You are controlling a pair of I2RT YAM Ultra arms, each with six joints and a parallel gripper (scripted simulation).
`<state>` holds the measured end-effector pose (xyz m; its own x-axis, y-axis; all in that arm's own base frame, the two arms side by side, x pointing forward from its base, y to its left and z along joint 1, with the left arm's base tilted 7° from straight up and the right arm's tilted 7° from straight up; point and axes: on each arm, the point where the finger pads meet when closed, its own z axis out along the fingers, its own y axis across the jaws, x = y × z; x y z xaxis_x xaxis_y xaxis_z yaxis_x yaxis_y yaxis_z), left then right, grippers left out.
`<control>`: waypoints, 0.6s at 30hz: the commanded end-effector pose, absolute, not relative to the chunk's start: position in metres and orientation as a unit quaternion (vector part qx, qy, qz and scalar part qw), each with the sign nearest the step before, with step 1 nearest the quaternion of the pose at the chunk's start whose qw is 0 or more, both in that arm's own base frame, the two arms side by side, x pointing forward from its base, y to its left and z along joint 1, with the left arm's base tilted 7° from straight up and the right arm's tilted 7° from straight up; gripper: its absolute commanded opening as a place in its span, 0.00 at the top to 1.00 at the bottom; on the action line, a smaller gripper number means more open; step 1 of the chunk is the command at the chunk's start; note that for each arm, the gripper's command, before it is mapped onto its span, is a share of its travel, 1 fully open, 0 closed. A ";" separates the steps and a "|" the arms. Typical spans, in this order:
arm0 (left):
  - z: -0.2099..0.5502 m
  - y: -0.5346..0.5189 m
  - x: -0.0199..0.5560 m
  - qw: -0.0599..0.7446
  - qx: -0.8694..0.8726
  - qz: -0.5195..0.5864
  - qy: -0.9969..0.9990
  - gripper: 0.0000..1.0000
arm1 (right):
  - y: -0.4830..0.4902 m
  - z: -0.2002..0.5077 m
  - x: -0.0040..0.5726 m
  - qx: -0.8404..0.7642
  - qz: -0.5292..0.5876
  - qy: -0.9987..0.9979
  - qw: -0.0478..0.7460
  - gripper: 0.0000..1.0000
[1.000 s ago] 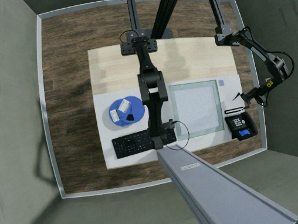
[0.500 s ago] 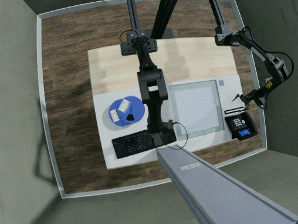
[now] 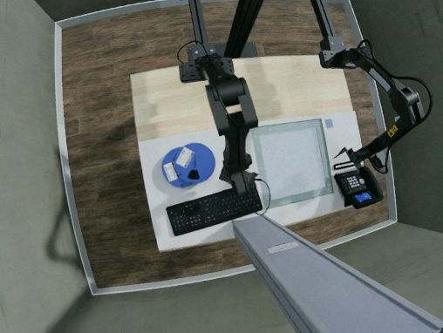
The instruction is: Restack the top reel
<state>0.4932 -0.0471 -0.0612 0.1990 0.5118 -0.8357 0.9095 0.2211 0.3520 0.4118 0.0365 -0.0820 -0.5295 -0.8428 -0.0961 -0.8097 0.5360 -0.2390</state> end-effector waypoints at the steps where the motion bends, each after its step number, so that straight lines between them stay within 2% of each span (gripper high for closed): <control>1: -0.022 -0.083 0.506 0.522 0.577 -0.194 0.597 0.00 | 0.034 -0.065 0.409 -0.339 -0.143 0.921 0.128 1.00; 10: 0.002 -0.165 0.489 0.523 0.559 -0.250 0.593 0.00 | 0.028 -0.070 0.368 -0.197 -0.176 0.960 0.096 1.00; 18: 0.038 -0.278 0.424 0.505 0.543 -0.351 0.572 0.00 | 0.027 -0.077 0.337 -0.079 -0.204 0.973 0.071 1.00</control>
